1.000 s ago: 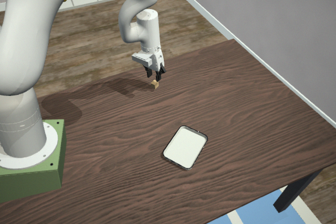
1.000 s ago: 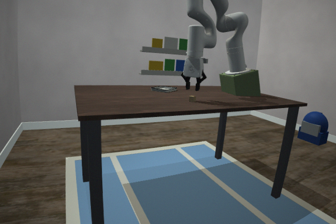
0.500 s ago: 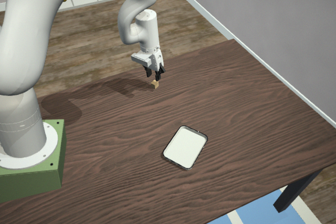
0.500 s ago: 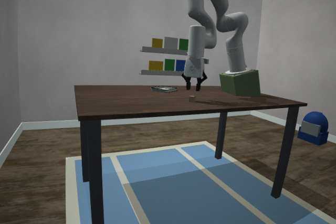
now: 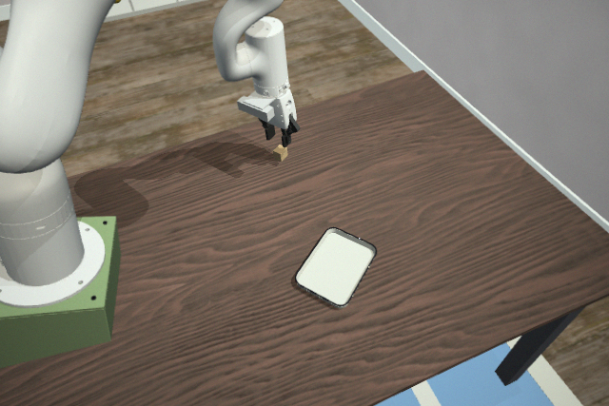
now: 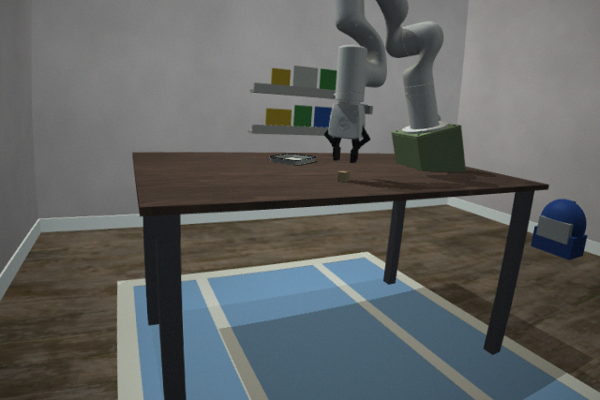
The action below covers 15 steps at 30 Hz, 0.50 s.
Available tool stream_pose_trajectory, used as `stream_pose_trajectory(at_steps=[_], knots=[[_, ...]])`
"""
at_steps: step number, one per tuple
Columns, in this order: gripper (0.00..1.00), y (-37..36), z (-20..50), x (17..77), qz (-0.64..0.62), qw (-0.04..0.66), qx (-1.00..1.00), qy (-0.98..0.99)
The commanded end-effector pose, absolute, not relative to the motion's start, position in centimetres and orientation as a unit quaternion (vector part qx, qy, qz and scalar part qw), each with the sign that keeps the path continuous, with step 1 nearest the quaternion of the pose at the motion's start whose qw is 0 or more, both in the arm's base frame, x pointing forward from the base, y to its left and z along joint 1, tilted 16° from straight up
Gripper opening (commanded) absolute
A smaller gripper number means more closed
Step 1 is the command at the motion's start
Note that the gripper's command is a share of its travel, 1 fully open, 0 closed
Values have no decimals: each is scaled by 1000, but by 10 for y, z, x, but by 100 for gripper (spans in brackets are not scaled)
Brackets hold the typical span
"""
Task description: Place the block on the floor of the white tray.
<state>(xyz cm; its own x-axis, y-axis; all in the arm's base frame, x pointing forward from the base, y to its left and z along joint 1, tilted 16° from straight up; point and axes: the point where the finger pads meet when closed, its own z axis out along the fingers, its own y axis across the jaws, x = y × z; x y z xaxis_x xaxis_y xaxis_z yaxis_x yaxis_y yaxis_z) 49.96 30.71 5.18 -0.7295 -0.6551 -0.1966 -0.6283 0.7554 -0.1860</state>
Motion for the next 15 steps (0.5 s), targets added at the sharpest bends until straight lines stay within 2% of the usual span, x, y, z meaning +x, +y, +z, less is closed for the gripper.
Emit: stream_pose_trajectory(at_steps=[1,5,6,15], knots=[[54,308,53,500,-53,127,-346,928],[54,308,53,500,-53,127,-346,928],[49,308,52,500,-53,127,-346,928],[49,308,32,507,-53,126,-346,928]])
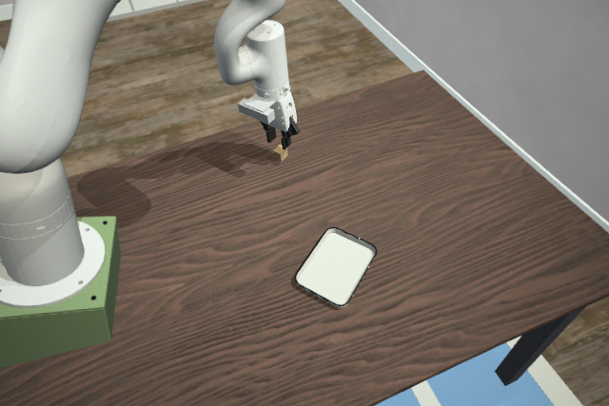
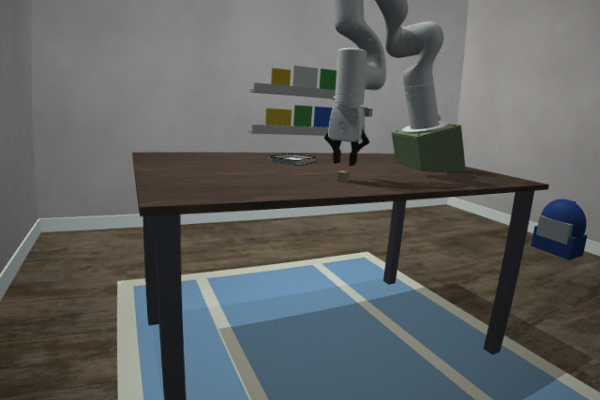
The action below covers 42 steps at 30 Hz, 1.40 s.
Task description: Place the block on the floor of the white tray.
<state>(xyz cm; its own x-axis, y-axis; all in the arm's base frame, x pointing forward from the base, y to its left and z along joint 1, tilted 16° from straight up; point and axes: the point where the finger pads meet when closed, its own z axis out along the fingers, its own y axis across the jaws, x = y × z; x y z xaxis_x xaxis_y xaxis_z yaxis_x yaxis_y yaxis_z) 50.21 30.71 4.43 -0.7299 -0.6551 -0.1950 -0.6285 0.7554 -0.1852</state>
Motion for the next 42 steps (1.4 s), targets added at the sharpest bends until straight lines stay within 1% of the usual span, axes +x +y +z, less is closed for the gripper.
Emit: stream_pose_trajectory(at_steps=[1,42], knots=[[49,308,32,507,-53,126,-346,928],[49,307,27,506,-53,127,-346,928]])
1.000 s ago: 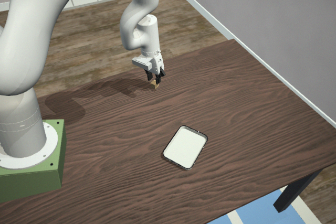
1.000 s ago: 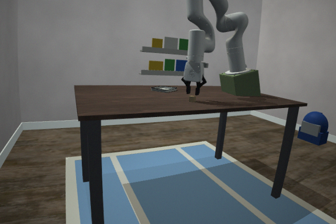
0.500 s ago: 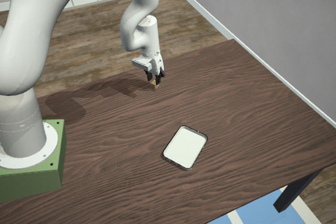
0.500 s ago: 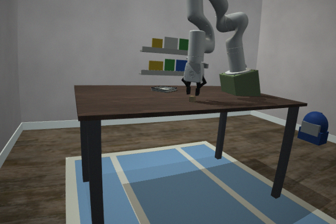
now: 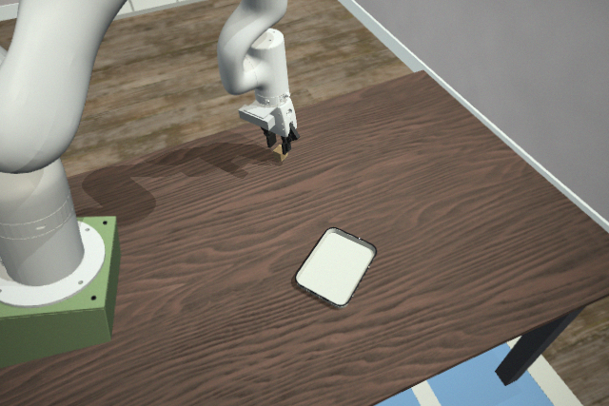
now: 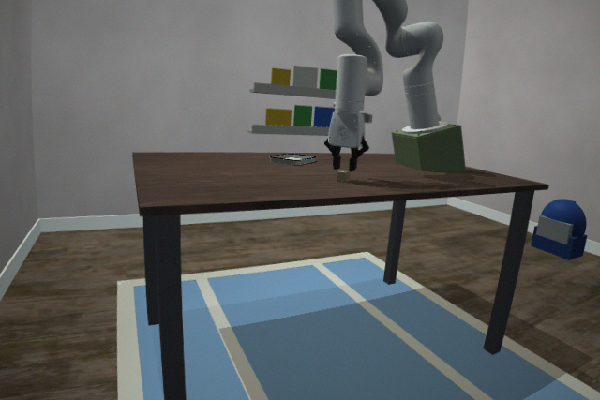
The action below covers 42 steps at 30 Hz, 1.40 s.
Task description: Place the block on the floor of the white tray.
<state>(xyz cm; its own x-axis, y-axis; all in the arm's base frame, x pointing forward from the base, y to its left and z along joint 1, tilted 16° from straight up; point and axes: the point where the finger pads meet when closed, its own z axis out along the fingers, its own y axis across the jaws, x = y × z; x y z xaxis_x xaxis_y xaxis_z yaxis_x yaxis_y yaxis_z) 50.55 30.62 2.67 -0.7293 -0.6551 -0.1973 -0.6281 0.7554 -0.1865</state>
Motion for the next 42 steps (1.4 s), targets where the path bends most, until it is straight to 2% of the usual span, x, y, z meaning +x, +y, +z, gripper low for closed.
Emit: stream_pose_trajectory(at_steps=[1,42], knots=[[49,307,27,506,-53,127,-346,928],[49,306,-1,514,-53,127,-346,928]])
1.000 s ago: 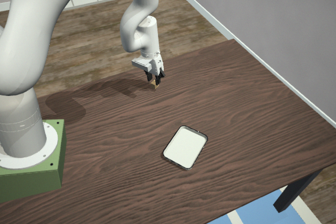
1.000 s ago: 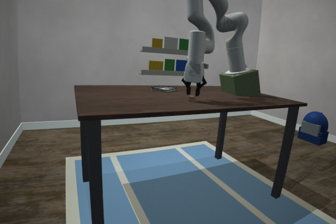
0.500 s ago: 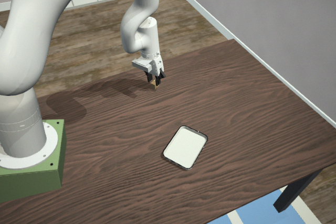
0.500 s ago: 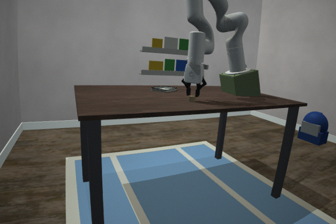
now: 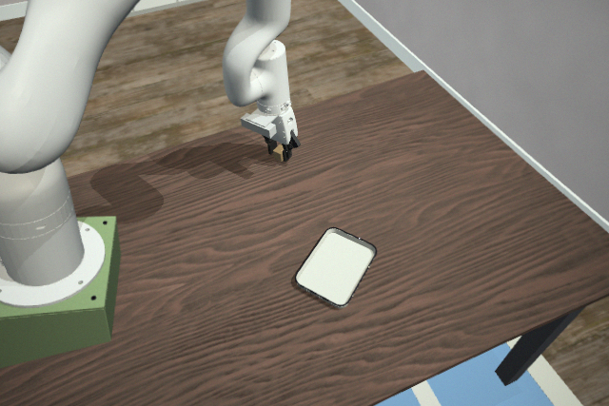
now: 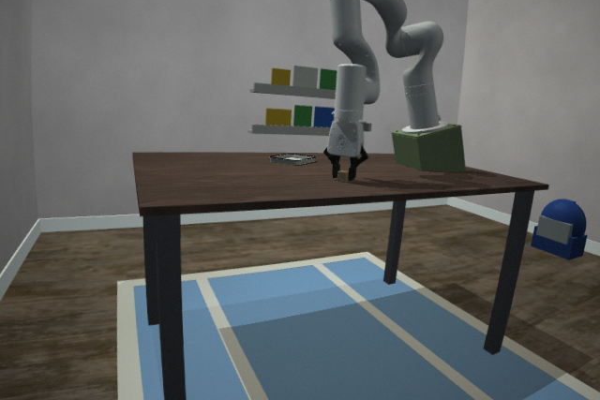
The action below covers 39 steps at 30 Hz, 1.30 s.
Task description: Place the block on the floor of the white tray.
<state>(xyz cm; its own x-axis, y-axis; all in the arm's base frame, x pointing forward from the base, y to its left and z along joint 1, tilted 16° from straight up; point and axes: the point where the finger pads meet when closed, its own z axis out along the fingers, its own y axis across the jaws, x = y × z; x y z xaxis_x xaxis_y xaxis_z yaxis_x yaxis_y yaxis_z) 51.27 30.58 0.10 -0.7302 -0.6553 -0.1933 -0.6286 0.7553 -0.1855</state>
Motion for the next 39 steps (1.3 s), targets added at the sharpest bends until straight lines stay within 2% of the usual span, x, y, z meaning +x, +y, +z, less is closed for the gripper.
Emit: stream_pose_trajectory(at_steps=[1,11,12,39], knots=[[49,306,-1,514,-53,127,-346,928],[49,306,-1,514,-53,127,-346,928],[0,306,-1,514,-53,127,-346,928],[0,306,-1,514,-53,127,-346,928]])
